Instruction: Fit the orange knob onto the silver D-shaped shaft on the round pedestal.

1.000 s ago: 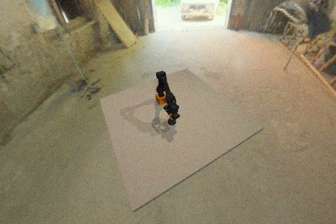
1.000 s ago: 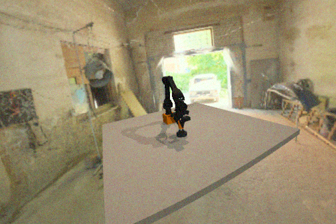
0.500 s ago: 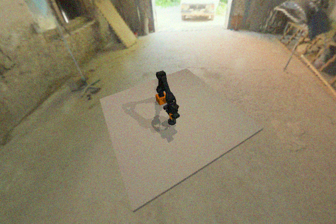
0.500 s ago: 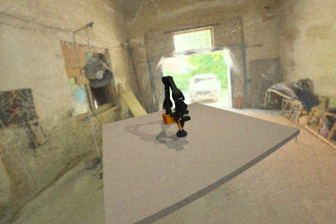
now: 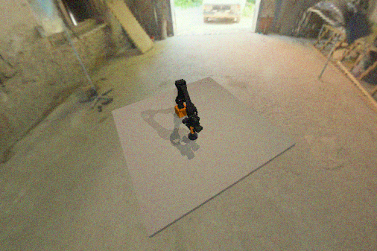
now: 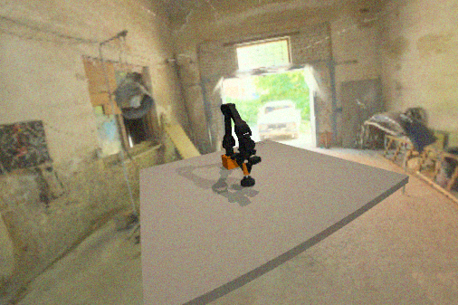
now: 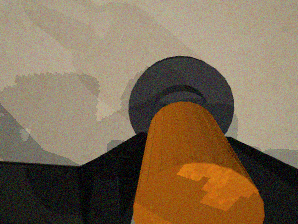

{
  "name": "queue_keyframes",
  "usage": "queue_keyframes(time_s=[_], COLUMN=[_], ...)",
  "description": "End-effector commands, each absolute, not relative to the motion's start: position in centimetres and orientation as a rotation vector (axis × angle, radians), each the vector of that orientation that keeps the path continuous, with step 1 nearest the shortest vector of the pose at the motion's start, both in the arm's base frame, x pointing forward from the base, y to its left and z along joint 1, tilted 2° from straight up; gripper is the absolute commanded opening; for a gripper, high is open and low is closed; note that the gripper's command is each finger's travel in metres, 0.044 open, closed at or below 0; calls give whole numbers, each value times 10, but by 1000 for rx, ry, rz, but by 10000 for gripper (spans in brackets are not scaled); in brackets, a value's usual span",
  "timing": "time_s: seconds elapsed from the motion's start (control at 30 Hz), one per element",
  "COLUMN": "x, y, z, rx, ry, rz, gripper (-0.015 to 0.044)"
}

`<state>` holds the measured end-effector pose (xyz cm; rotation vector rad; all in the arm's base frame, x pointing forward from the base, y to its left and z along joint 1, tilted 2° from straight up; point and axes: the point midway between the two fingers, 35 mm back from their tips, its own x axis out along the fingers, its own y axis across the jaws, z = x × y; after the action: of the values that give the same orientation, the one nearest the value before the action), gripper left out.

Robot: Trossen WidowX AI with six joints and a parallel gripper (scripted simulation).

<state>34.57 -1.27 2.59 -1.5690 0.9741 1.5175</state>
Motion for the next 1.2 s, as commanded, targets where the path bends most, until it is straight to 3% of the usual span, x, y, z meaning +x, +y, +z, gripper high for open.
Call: queue_keyframes(time_s=[0.0,0.8,1.17], x=[348,346,350], y=[-14,-13,-13], z=[25,27,28], rx=[-1579,-1579,-1723], ry=[969,969,832], rz=[1518,1518,1664], gripper=[0,0,0])
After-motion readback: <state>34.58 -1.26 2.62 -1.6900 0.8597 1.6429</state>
